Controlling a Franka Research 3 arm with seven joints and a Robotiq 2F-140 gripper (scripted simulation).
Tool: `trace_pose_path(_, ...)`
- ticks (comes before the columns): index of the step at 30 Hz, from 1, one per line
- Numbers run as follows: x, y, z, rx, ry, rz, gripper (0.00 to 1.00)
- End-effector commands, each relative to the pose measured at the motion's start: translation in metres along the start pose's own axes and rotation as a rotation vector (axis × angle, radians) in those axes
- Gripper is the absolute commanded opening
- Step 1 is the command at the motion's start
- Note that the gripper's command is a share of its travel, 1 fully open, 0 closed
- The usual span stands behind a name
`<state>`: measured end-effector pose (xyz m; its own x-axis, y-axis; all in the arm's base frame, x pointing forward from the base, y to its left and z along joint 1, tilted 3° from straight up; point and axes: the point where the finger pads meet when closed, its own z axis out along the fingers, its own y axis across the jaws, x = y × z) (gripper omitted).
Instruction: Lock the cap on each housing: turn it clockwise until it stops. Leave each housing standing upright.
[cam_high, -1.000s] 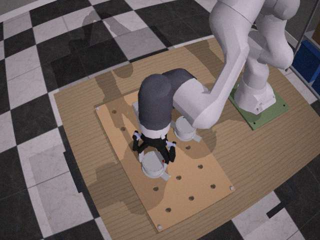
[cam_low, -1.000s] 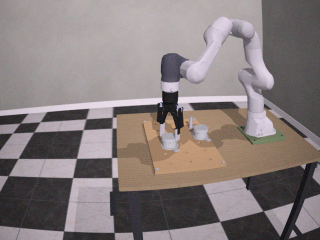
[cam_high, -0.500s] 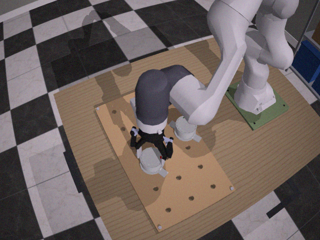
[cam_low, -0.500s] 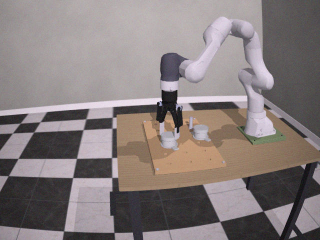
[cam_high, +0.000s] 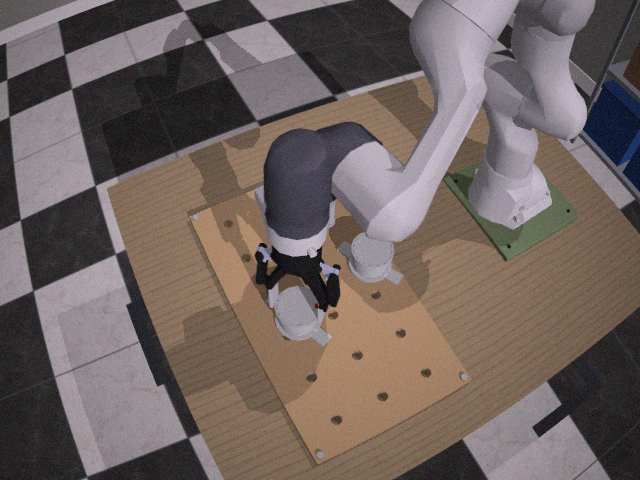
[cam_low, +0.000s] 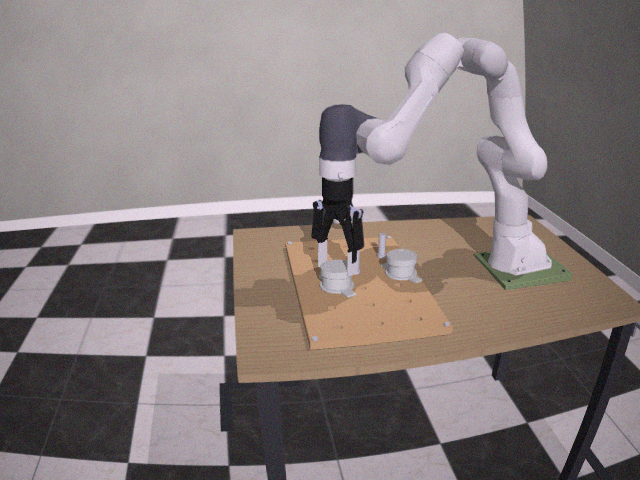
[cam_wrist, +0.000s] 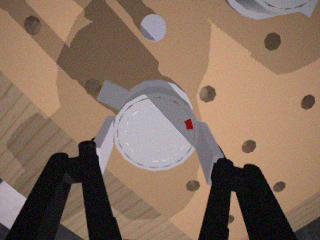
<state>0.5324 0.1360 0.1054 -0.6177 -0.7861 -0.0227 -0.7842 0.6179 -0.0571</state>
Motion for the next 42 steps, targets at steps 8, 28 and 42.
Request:
trace_pose_path(8, 0.014, -0.012, 0.002, -0.002, 0.003, -0.015, 0.10)
trace_pose_path(28, 0.036, -0.035, 0.002, -0.002, 0.003, -0.015, 0.10)
trace_pose_path(42, 0.052, -0.052, 0.002, -0.002, 0.003, -0.015, 0.10)
